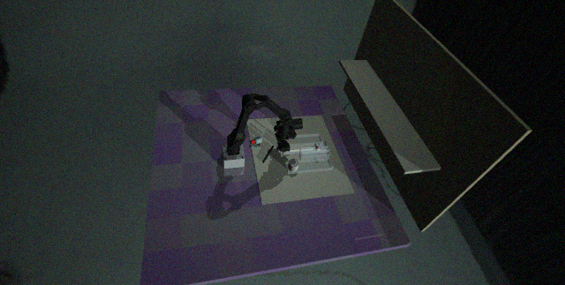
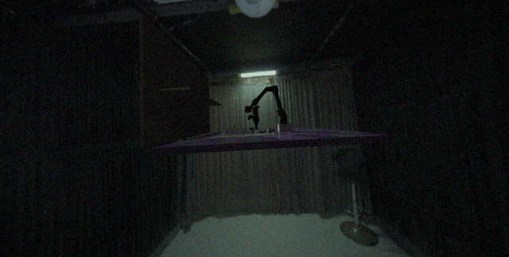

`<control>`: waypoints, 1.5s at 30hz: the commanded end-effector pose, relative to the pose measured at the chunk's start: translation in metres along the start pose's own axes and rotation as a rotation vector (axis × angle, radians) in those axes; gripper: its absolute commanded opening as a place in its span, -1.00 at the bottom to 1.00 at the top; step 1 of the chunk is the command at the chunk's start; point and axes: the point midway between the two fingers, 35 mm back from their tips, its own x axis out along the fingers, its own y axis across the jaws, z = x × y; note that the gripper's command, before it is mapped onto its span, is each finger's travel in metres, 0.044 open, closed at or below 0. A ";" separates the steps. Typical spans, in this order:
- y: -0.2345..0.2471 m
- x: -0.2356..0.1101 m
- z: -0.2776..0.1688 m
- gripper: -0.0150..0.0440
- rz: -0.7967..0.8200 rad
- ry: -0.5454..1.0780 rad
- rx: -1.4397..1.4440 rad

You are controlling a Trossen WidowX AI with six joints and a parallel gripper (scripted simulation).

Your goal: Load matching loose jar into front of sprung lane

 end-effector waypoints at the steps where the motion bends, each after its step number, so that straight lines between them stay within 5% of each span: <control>1: 0.001 0.002 0.001 -0.49 0.003 -0.003 0.005; 45: 0.001 0.002 0.020 -0.49 0.003 -0.005 0.005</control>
